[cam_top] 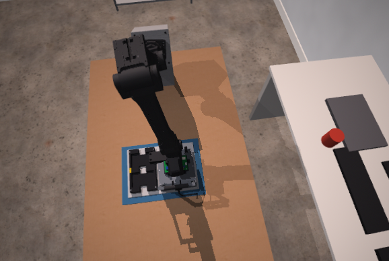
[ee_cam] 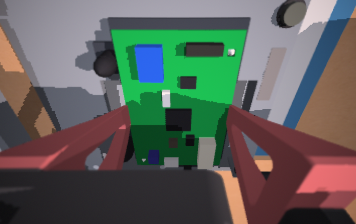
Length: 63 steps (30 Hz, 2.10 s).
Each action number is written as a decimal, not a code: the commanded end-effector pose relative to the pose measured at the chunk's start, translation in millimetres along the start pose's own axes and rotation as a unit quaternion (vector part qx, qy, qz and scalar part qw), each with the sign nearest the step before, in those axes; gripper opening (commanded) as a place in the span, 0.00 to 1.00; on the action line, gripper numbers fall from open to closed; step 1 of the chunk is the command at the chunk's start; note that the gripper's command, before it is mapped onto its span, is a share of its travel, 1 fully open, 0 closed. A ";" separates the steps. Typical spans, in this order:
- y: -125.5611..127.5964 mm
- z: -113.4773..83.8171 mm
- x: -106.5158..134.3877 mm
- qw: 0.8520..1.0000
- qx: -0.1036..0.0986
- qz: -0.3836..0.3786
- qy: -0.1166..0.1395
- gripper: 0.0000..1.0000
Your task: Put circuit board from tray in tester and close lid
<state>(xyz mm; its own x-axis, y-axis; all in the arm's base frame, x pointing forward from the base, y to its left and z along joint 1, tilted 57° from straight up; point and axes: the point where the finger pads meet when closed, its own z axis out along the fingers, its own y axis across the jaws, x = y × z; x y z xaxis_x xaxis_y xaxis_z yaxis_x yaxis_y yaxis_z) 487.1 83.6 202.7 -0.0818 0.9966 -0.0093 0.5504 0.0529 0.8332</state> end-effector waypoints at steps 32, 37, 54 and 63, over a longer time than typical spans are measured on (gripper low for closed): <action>11.6 4.5 6.6 1.000 -0.010 -0.003 0.007 0.72; 11.6 4.5 6.6 1.000 -0.010 -0.003 0.007 0.72; 14.7 -12.7 7.7 1.000 -0.013 -0.002 0.009 0.72; 11.8 -17.3 7.5 1.000 -0.011 -0.001 0.009 0.72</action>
<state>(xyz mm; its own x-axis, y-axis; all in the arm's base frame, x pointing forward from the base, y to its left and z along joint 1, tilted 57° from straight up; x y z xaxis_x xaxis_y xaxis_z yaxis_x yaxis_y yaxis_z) 484.2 83.4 203.6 -0.0831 0.9965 -0.0098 0.5565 0.0545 0.8291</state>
